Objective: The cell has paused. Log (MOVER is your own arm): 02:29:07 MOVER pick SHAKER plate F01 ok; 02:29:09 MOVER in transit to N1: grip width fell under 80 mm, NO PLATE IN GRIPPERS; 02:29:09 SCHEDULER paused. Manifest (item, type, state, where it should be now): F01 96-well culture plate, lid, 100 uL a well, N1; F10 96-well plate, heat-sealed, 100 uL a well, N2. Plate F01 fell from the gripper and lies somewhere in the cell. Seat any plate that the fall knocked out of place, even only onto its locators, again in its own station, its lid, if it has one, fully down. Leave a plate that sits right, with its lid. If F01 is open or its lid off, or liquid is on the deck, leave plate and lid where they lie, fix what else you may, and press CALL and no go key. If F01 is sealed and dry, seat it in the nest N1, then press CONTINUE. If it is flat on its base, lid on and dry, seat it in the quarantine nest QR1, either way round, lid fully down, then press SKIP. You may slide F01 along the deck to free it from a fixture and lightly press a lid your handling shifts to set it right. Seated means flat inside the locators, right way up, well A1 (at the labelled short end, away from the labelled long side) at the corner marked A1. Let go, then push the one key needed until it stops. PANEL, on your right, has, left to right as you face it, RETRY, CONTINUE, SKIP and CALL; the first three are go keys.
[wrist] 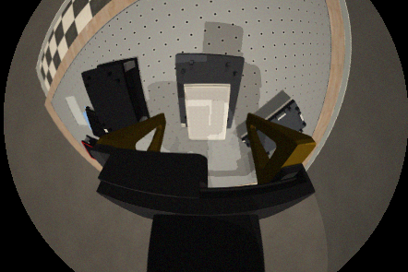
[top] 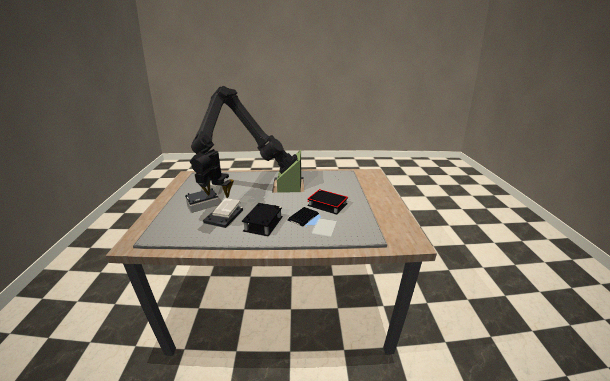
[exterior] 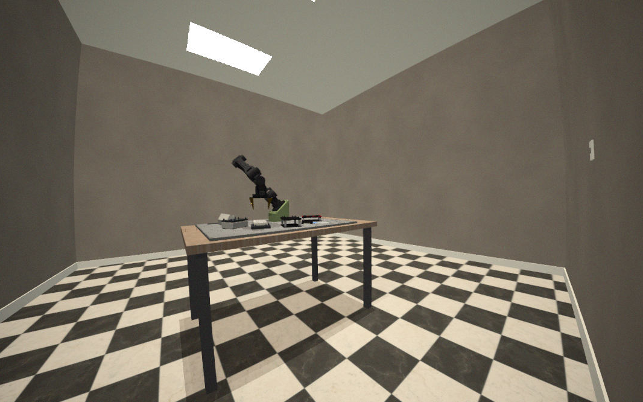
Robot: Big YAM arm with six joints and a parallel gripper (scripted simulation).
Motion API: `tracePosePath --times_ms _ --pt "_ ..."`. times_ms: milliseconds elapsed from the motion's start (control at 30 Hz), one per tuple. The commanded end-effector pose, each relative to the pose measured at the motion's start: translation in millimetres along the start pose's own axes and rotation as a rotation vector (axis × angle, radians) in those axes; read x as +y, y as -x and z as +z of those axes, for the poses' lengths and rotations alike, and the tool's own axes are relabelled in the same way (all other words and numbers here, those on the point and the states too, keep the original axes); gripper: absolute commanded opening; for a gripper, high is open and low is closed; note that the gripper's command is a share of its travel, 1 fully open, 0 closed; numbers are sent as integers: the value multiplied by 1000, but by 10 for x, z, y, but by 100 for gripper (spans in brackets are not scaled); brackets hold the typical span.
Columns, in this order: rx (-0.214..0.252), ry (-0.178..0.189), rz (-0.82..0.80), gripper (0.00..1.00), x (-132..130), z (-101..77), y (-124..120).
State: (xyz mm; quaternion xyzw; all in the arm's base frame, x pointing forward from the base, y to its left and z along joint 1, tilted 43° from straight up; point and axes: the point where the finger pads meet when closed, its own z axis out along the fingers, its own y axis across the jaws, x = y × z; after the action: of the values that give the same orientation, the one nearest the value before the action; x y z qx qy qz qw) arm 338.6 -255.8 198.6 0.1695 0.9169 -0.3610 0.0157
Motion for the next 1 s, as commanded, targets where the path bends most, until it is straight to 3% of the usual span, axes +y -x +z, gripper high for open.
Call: tracePosePath --times_ms 0,433,500,533,600,967 --pt "-39 0 -12 100 -3 -215 -42" --pt "-36 0 -1 100 102 -553 -577" --pt "-36 0 -1 100 102 -553 -577" --pt "-70 3 30 100 6 -710 -467" --pt "-35 1 -1 100 128 -632 -700" --pt "-32 3 -2 100 219 -921 -1150"
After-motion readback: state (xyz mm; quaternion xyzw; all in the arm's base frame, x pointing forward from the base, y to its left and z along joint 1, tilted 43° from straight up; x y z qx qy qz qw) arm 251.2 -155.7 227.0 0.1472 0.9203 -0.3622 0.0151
